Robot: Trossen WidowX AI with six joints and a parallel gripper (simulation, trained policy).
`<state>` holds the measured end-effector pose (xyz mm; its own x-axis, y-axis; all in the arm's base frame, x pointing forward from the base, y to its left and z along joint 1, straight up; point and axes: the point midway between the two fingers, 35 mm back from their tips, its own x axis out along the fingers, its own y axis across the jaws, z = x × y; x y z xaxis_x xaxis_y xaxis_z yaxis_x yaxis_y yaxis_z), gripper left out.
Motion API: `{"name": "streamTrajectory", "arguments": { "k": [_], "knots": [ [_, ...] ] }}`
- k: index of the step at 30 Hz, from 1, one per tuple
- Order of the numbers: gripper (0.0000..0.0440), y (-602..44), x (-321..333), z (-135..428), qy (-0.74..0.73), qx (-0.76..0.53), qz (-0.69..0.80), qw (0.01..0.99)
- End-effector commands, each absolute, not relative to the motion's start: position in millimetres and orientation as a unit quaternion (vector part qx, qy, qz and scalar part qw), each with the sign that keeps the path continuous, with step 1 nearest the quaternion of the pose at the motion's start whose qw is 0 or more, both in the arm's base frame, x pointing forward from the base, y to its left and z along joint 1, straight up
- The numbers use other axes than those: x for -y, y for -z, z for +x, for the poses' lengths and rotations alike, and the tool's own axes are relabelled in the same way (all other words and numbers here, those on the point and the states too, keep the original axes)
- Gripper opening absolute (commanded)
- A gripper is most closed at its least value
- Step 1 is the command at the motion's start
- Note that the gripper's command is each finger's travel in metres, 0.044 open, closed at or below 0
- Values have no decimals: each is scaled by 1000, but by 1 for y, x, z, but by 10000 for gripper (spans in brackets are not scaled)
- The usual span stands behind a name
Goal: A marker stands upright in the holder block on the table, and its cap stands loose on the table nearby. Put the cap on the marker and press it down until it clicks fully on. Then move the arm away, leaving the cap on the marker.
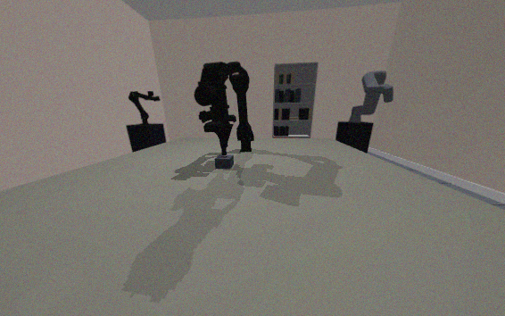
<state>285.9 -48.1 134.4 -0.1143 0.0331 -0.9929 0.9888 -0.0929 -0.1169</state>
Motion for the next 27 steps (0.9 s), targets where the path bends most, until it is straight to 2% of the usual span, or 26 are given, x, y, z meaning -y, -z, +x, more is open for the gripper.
{"name": "streamTrajectory", "arguments": {
  "k": [1,25,26,27],
  "knots": [
    [0,-121,47,285,541,-522,496,435],
    [12,-85,46,282,527,-540,483,444],
    [38,-84,47,281,528,-540,482,444],
    [39,-83,47,281,527,-541,481,445]
  ]
}}
